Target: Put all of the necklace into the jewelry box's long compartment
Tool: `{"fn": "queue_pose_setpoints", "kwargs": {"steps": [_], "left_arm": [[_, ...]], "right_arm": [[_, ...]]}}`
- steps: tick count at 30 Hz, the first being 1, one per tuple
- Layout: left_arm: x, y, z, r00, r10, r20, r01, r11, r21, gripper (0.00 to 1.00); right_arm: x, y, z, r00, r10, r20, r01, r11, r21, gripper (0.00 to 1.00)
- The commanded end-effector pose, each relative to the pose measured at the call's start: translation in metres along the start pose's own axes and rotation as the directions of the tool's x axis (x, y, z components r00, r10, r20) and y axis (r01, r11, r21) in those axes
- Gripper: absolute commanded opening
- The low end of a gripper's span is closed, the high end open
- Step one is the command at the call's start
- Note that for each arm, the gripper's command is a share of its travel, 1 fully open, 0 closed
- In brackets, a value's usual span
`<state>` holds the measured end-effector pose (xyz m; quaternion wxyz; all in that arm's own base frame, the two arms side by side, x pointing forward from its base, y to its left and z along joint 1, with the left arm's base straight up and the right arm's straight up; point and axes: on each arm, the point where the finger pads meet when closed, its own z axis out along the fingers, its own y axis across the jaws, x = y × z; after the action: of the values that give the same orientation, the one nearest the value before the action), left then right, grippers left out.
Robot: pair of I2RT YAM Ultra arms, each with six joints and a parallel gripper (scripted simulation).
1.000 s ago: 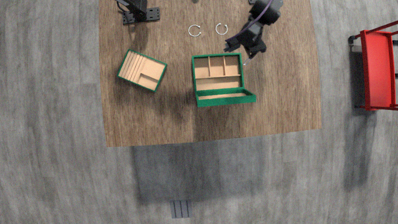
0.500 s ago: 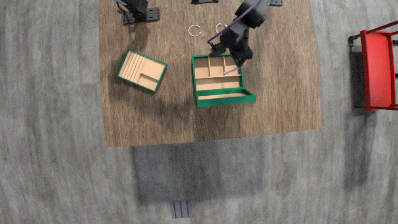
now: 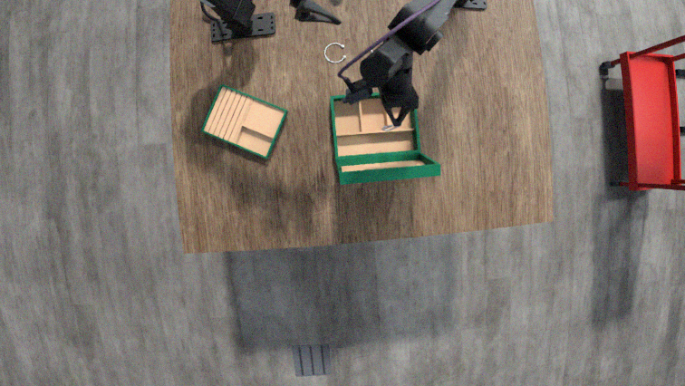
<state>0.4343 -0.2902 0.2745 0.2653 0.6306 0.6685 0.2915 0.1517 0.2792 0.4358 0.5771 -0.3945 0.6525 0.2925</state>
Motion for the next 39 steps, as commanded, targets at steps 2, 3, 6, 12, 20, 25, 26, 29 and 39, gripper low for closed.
{"fn": "queue_pose_setpoints", "kwargs": {"steps": [2,3,6,12,20,25,26,29,39], "left_arm": [[-0.012,0.017,-0.009,1.000,0.004,0.015,-0.003,0.998,-0.055,0.00],[-0.014,0.018,-0.009,1.000,0.006,0.016,-0.005,0.998,-0.058,0.00],[-0.019,0.022,-0.008,1.000,0.005,0.024,-0.003,0.997,-0.074,0.00],[-0.026,0.027,-0.007,0.999,0.000,0.038,0.004,0.995,-0.096,0.00],[-0.034,0.030,-0.003,0.998,-0.013,0.062,0.021,0.991,-0.130,0.00],[-0.033,0.035,-0.008,0.996,-0.031,0.083,0.044,0.987,-0.158,0.00],[-0.033,0.035,-0.008,0.996,-0.031,0.083,0.044,0.987,-0.158,0.00],[-0.033,0.030,0.002,0.996,-0.034,0.085,0.047,0.986,-0.161,0.00],[-0.033,0.001,0.036,0.997,-0.017,0.073,0.027,0.990,-0.140,0.00]], "right_arm": [[0.015,-0.016,-0.014,0.999,0.013,-0.052,-0.011,0.999,0.042,1.00],[0.019,-0.020,-0.015,0.998,0.016,-0.062,-0.012,0.999,0.053,1.00],[0.029,-0.030,-0.020,0.995,0.024,-0.092,-0.016,0.996,0.086,1.00],[0.040,-0.043,-0.028,0.991,0.036,-0.126,-0.019,0.991,0.130,1.00],[0.063,-0.066,-0.047,0.979,0.072,-0.191,-0.030,0.976,0.216,1.00],[0.072,-0.077,-0.050,0.971,0.099,-0.219,-0.038,0.963,0.266,1.00],[0.072,-0.077,-0.050,0.971,0.099,-0.219,-0.038,0.963,0.266,1.00],[0.076,-0.085,-0.055,0.967,0.116,-0.225,-0.042,0.950,0.311,1.00],[0.085,-0.095,-0.066,0.959,0.146,-0.243,-0.051,0.932,0.359,1.00]]}}
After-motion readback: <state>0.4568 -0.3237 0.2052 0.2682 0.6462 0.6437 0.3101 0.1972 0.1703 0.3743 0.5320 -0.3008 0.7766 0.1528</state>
